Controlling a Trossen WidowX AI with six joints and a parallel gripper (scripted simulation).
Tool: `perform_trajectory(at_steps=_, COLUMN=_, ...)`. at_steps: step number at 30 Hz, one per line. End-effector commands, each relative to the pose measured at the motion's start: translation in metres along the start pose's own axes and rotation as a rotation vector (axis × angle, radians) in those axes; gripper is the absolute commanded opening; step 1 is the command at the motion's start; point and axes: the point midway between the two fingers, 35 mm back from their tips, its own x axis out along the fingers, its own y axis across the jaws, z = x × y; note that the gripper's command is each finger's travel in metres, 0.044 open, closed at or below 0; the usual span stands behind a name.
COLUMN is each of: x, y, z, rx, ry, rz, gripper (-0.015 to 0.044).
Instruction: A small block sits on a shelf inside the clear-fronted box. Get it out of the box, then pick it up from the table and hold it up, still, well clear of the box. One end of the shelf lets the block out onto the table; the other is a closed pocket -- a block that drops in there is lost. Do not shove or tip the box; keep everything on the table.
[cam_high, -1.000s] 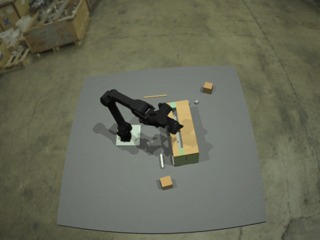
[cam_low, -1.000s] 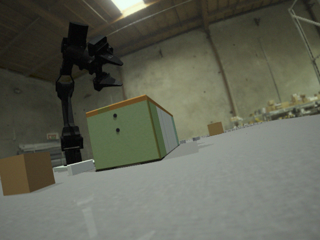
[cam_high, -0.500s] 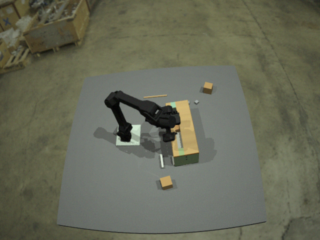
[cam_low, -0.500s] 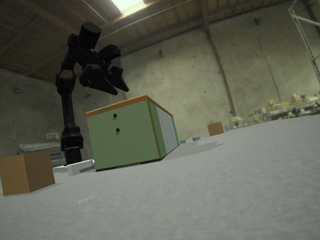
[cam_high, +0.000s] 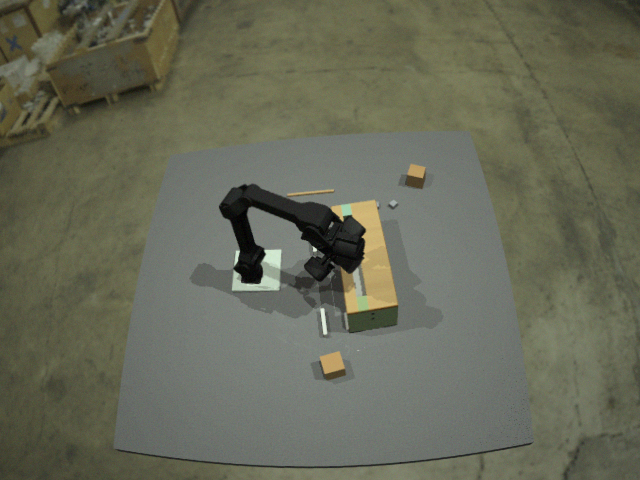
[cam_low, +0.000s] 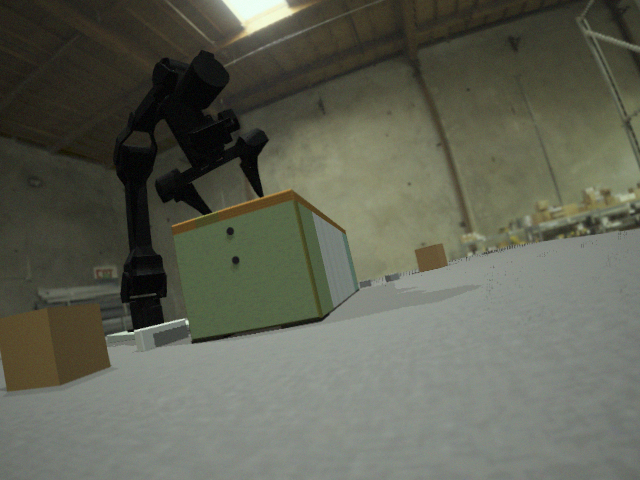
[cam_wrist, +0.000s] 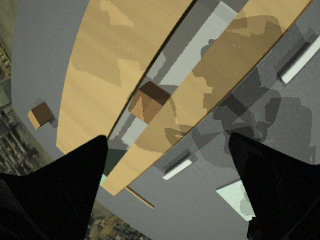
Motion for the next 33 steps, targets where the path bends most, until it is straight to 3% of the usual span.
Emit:
perform_trajectory(at_steps=1, x=0.008, y=-0.011, z=-0.013, rx=0.635, ry=0.077, rz=-0.225, gripper=0.04)
perform_trajectory(at_steps=33, x=0.028, y=-0.017, z=-0.007, rx=0.638, ry=0.082, rz=-0.23, gripper=0.04)
